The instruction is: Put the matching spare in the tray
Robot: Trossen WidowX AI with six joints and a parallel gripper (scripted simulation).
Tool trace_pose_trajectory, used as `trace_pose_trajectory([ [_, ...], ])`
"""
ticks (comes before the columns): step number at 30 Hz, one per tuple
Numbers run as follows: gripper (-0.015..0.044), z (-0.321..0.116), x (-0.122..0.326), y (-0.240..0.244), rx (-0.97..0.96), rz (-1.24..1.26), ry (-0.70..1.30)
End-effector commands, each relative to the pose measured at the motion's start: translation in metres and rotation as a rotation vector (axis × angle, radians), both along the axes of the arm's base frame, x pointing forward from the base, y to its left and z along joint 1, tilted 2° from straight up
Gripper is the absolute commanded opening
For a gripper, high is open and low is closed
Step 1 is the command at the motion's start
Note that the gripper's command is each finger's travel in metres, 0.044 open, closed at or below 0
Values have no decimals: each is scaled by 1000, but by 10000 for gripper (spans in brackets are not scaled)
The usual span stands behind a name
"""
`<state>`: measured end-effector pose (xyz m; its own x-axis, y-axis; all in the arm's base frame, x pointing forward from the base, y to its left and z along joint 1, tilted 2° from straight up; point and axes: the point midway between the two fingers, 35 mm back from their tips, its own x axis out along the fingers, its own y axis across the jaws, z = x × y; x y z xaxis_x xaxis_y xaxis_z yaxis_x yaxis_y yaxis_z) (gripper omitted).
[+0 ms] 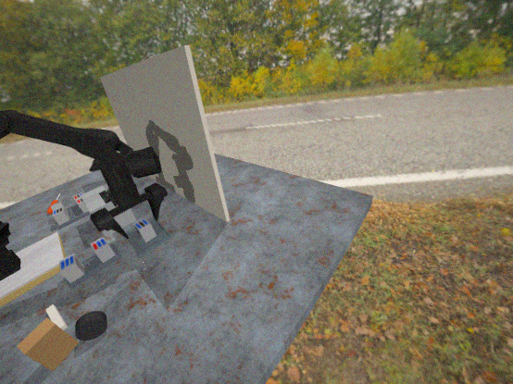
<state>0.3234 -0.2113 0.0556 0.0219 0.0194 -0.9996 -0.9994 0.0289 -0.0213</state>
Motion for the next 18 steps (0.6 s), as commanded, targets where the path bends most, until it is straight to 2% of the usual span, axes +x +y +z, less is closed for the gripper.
trace_pose_trajectory([
  [1, 440, 44, 3, -4, -12, -1, -17],
  [5, 440, 94, -3, -1, -12, -3, -16],
  [18, 440, 98, 0, -3, -27, -6, -41],
])
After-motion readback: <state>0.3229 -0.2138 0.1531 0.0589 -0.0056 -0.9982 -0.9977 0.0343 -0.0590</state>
